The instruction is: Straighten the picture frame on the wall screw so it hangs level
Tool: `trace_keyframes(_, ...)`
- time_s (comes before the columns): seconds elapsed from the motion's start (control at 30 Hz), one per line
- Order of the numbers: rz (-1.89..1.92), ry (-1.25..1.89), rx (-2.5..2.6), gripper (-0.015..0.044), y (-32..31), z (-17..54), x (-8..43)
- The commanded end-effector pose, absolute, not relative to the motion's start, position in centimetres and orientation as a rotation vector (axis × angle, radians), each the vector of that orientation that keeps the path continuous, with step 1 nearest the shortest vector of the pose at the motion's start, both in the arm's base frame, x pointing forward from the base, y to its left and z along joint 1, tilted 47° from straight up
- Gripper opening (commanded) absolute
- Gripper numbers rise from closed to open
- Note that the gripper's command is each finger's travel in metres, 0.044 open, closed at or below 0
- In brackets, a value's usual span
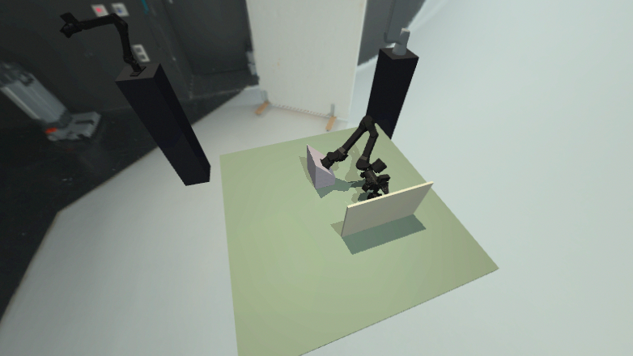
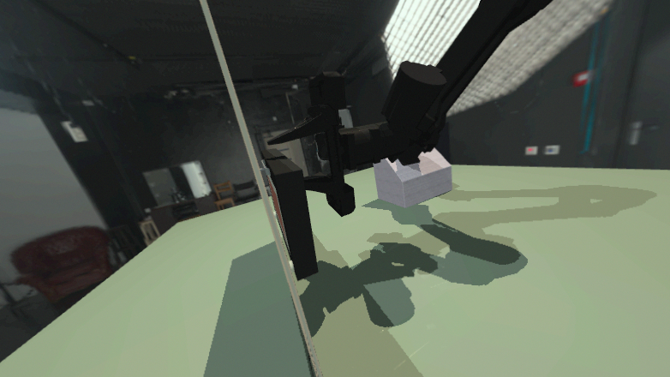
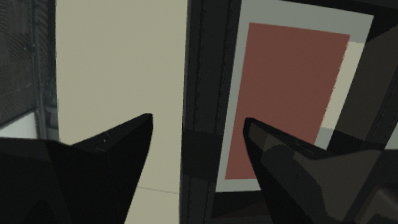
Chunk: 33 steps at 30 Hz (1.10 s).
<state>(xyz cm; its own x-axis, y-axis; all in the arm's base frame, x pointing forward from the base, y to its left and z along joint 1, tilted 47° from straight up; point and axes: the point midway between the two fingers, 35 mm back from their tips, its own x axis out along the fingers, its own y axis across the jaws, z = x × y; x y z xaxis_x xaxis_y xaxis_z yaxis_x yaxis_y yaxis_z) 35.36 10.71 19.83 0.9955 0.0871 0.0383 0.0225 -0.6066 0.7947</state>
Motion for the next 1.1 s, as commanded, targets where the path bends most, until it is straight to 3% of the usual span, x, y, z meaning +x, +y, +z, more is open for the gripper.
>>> trace_keyframes(0.0,0.095,0.08,2.226,0.0234,10.8,19.87,35.38)
trace_keyframes(0.2,0.095,0.08,2.226,0.0076,10.8,19.87,35.38)
trace_keyframes(0.47,0.095,0.08,2.226,0.0003,10.8,19.87,35.38)
trace_keyframes(1.07,0.095,0.08,2.226,0.0,10.57,20.07,35.37)
